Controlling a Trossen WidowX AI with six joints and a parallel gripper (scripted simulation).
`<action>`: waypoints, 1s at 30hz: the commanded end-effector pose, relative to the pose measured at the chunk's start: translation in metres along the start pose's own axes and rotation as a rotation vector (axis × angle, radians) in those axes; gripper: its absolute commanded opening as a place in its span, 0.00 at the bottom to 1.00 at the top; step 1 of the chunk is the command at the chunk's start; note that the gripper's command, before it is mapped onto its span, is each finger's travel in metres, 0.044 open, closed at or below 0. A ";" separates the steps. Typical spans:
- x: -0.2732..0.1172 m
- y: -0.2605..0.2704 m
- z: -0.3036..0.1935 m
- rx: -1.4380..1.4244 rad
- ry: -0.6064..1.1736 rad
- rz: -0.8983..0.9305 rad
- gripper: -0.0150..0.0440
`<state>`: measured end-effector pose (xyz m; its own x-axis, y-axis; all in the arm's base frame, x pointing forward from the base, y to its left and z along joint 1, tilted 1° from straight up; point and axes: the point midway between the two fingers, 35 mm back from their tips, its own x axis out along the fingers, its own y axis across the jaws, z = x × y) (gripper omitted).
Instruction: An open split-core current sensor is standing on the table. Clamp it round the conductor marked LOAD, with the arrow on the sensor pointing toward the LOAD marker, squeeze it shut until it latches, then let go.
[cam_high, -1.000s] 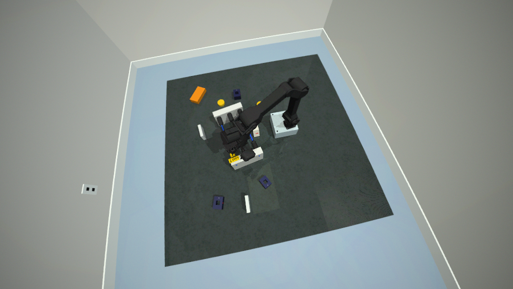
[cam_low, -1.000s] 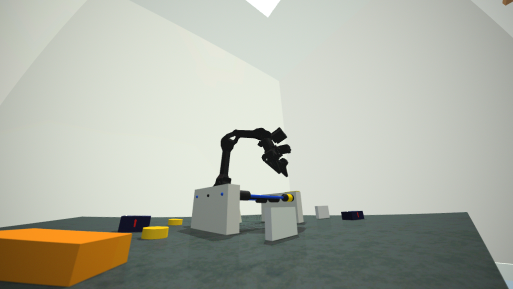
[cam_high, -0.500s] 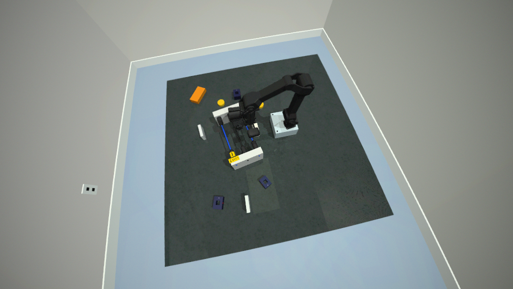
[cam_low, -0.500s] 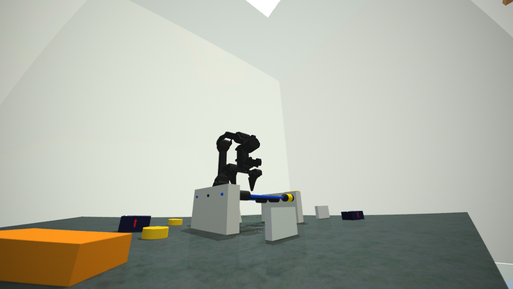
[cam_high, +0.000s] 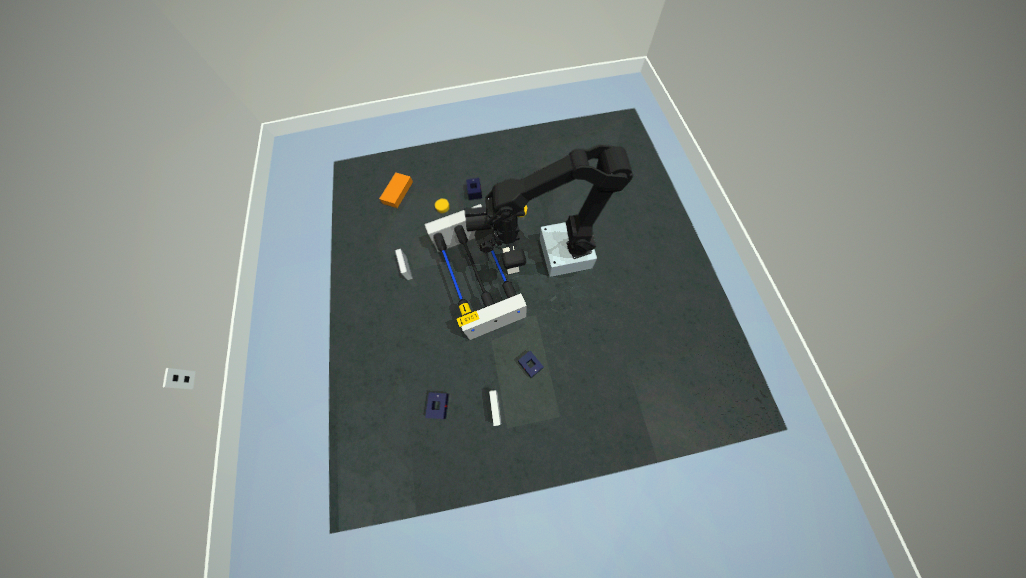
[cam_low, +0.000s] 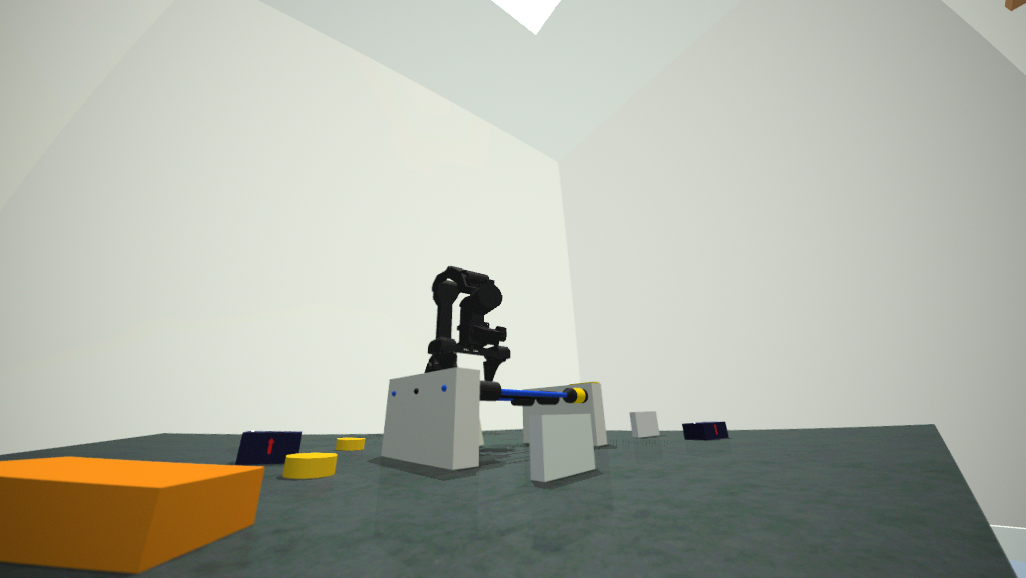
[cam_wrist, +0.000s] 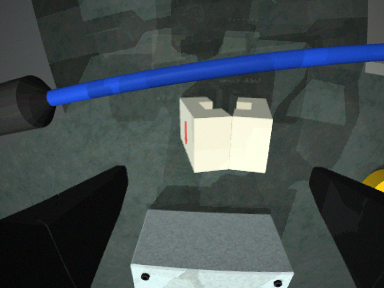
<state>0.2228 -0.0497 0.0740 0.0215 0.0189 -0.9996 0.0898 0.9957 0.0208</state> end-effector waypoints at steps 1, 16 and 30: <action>0.007 -0.001 0.000 -0.004 0.003 -0.001 1.00; 0.032 -0.001 0.000 -0.004 0.003 -0.001 1.00; 0.054 0.000 -0.002 -0.004 0.004 -0.001 1.00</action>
<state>0.2234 -0.0492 0.0268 0.0268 0.0178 -0.9995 0.0871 0.9960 0.0200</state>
